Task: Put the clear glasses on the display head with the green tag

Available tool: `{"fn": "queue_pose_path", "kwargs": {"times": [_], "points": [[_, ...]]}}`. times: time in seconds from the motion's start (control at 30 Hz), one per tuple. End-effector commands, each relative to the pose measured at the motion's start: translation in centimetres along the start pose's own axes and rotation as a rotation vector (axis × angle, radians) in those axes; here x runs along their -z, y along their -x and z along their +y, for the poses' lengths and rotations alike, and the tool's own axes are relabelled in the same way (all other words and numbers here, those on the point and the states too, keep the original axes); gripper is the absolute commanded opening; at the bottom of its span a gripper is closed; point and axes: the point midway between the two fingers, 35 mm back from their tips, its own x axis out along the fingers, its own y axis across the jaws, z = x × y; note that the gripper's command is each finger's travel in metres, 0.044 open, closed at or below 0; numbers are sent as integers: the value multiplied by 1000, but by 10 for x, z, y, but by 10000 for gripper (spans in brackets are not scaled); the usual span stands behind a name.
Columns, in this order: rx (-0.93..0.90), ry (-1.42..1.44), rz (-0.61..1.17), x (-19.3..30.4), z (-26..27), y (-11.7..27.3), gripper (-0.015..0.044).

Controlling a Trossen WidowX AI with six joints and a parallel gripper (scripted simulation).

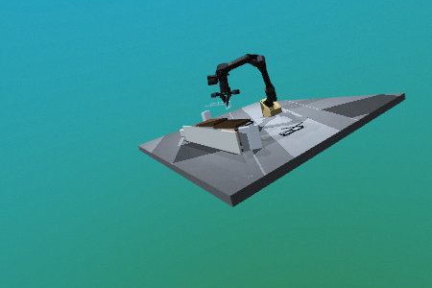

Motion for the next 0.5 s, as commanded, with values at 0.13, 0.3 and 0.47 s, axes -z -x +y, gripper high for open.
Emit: {"fn": "queue_pose_path", "kwargs": {"times": [0.13,0.3,0.47], "points": [[-52,45,34,9,-23,23,0],[-89,75,54,15,-38,36,0],[-126,105,72,19,-54,48,0]]}}
